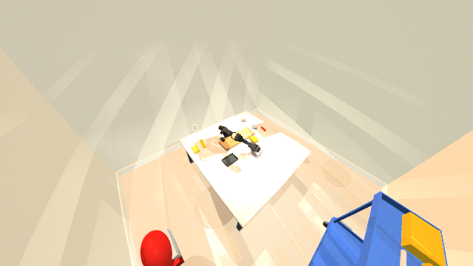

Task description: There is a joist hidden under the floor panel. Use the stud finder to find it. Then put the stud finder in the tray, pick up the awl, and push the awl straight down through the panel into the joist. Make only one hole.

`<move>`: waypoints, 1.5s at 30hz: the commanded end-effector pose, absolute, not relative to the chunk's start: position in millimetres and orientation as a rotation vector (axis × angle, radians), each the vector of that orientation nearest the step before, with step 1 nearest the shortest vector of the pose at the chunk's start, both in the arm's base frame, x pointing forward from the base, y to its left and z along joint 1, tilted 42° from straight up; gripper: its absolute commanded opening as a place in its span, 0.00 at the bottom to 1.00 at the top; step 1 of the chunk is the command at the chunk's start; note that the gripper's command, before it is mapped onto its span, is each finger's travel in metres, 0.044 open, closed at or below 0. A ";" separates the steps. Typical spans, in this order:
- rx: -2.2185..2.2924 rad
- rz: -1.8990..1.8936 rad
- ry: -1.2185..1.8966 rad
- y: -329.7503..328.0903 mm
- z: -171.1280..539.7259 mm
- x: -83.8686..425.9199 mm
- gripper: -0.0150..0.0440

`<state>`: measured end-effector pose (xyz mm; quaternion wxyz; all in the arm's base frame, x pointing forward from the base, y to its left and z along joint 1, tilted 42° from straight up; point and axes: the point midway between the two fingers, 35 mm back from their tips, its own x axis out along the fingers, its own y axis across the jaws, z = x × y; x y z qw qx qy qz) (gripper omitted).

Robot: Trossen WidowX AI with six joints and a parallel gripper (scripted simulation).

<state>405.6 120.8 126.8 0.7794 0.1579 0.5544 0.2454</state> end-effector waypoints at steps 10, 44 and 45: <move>0.386 0.373 1.442 -51.5 -1.9 343.5 1.00; 0.674 0.473 1.553 -119.7 -89.9 197.0 1.00; 0.674 0.473 1.553 -118.7 -91.1 197.1 1.00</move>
